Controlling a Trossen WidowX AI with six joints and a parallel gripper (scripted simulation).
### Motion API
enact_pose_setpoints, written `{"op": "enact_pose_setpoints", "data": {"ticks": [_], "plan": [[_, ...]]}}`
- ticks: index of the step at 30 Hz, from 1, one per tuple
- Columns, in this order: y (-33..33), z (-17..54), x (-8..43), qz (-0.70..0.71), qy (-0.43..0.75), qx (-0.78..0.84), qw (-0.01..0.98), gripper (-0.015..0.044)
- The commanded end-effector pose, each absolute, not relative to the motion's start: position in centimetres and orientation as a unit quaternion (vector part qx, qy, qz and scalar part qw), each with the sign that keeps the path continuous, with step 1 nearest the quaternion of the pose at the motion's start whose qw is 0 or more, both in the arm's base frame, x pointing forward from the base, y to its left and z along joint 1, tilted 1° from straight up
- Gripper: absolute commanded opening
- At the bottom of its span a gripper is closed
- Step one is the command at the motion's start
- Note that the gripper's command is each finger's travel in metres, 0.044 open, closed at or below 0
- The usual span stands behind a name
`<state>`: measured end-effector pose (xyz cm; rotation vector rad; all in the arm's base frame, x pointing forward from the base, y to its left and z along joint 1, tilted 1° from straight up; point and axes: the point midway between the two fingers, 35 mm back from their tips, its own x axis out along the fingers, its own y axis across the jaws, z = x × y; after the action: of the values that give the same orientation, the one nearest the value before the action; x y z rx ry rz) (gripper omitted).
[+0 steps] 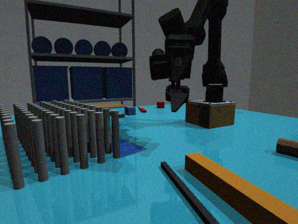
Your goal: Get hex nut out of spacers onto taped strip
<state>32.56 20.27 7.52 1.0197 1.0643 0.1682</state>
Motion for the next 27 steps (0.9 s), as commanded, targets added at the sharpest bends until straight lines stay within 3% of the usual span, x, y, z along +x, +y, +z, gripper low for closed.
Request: {"op": "enact_pose_setpoints", "data": {"ticks": [1, 19, 27], "plan": [[25.9, 7.4, 27.5, 0.027, 0.568, 0.522, 0.636, 0.044], [34.6, 8.1, 8.0, -0.267, 0.696, 0.551, 0.374, 0.044], [34.7, 8.1, 7.0, -0.283, 0.696, 0.549, 0.366, 0.044]]}}
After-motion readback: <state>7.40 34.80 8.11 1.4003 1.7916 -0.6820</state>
